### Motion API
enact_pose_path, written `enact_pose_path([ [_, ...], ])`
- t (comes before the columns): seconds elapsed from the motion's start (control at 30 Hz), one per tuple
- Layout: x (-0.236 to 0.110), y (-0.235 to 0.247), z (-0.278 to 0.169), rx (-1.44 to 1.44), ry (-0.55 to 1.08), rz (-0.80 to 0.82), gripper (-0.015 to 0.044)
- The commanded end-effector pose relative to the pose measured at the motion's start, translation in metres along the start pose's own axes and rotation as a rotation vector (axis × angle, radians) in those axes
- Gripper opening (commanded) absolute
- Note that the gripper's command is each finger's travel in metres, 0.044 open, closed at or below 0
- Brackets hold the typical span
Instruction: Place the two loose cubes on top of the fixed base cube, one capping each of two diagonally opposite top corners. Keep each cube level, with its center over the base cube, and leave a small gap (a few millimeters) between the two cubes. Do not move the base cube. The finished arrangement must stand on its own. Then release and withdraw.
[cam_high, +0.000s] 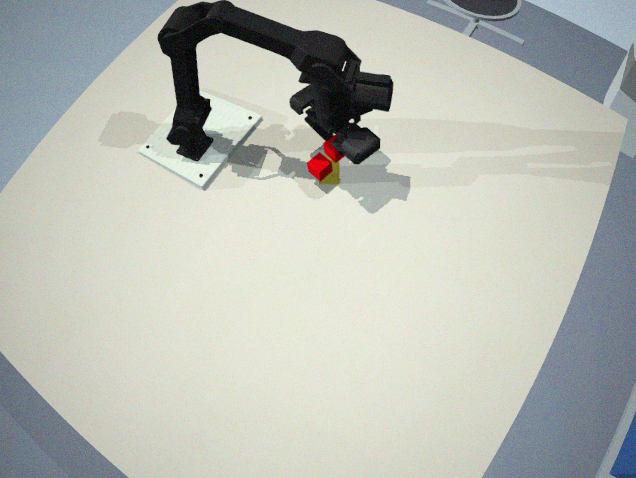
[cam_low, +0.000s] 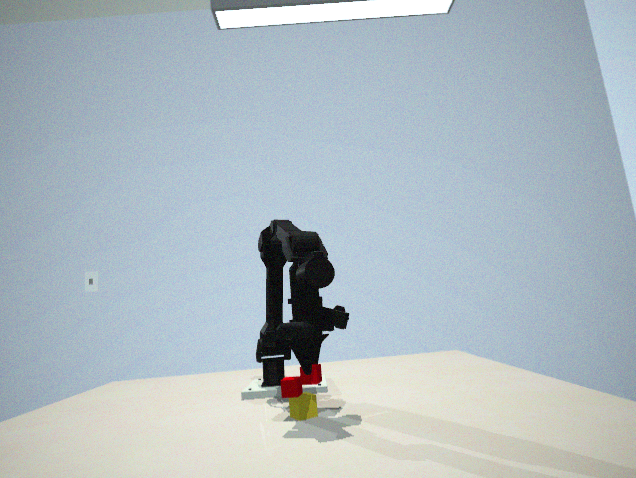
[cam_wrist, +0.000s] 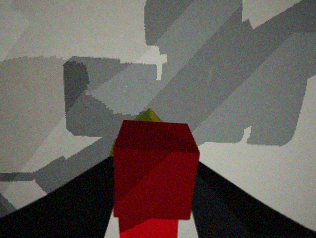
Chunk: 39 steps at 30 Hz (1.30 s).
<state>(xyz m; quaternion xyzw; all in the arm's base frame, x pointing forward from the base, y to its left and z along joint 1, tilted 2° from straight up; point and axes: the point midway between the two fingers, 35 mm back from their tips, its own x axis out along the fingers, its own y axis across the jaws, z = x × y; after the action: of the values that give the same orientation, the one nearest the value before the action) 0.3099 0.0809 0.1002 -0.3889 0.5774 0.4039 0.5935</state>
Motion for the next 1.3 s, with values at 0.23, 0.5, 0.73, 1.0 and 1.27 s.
enact_pose_path([
  [0.23, 0.0183, 0.0016, -0.0001, 0.006, 0.002, 0.012, 0.0105],
  [0.5, 0.0183, 0.0016, -0.0001, 0.006, 0.002, 0.012, 0.0105],
  [0.73, 0.0197, 0.0016, -0.0002, 0.006, 0.002, 0.012, 0.0105],
  [1.0, 0.0197, 0.0016, -0.0002, 0.006, 0.002, 0.012, 0.0105],
  [1.27, 0.0197, 0.0016, -0.0002, 0.006, 0.002, 0.012, 0.0205],
])
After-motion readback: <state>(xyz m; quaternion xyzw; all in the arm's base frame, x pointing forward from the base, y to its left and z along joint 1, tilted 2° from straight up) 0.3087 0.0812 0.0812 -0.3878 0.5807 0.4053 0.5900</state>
